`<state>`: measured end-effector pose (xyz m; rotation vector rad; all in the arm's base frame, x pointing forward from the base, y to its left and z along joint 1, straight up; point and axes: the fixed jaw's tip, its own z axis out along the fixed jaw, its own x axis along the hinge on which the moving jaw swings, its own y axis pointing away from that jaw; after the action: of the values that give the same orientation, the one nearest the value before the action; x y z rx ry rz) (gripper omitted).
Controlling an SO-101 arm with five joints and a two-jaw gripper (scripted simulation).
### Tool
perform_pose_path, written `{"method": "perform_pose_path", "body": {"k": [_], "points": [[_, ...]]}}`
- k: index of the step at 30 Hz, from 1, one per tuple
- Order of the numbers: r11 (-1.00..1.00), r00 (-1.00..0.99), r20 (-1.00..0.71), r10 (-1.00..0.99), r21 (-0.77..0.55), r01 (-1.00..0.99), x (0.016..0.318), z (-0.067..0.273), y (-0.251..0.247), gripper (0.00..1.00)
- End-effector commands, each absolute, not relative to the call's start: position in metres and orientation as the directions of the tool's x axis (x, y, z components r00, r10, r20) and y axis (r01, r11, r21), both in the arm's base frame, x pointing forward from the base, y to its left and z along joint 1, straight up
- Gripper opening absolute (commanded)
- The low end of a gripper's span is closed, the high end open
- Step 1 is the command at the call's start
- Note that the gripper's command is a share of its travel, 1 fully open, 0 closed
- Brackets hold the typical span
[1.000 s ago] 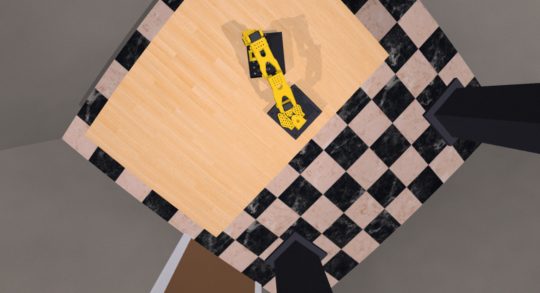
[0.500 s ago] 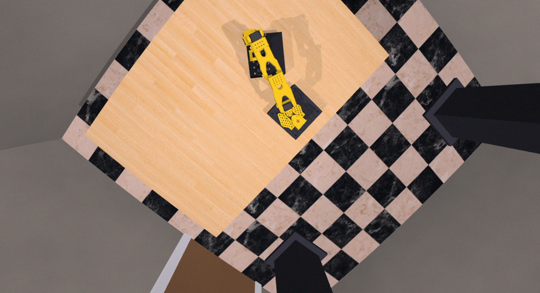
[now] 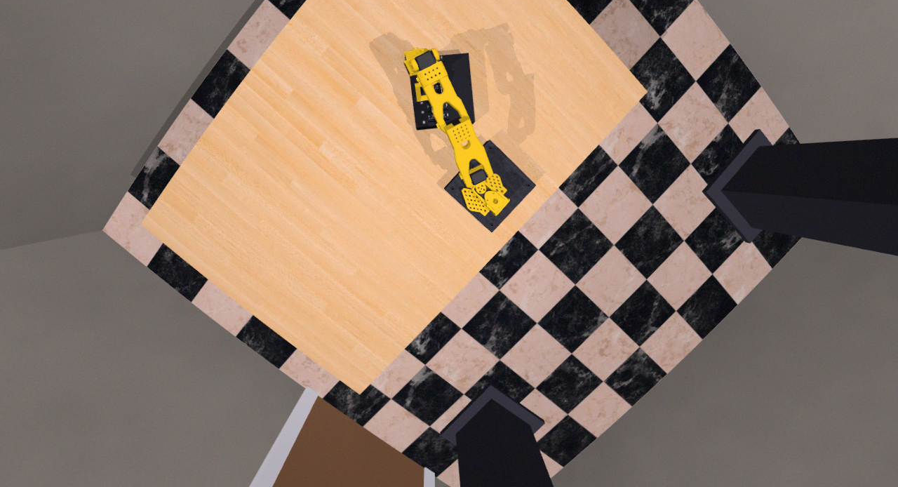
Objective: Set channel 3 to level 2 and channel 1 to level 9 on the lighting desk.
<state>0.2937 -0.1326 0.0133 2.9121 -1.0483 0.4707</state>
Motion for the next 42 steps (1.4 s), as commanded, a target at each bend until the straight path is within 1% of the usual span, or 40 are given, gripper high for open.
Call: {"method": "perform_pose_path", "body": {"k": [1,42], "points": [[-0.742,0.710,0.241,-0.661,-0.069,-0.667,0.2795,0.0050,-0.1482,0.00],[-0.738,0.715,0.206,-0.668,-0.056,-0.673,0.2720,-0.0008,-0.1512,0.00]]}}
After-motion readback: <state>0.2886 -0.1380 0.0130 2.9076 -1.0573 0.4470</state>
